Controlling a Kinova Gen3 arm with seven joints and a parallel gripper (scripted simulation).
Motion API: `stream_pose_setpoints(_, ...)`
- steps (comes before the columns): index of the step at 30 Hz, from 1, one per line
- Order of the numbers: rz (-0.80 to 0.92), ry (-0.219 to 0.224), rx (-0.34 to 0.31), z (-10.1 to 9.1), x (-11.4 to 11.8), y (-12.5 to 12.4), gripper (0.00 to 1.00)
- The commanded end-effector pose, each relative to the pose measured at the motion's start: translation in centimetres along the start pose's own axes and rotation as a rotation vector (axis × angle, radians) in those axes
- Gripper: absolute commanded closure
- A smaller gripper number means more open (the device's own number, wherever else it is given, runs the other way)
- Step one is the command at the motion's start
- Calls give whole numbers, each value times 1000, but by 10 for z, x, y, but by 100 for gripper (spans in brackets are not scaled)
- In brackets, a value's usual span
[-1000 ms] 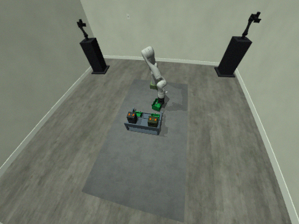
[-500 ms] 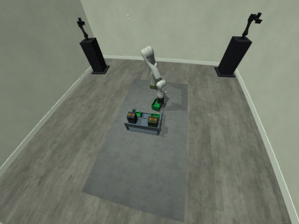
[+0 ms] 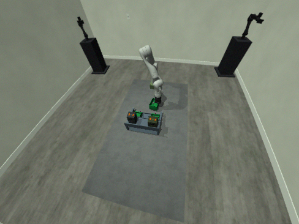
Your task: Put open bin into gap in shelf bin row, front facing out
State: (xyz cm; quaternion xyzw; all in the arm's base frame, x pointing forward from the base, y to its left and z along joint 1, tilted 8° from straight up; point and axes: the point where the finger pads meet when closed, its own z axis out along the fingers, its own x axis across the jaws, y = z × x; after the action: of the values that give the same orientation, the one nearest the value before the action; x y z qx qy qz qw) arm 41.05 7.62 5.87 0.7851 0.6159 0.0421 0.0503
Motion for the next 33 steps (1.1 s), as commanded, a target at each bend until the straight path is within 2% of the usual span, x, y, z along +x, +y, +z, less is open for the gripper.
stream_pose_setpoints(1,3,0,-3,-1,-9,3,100)
stream_pose_setpoints(15,-97,0,-3,0,-57,3,100)
stream_pose_setpoints(33,-143,0,-3,1,-80,4,100)
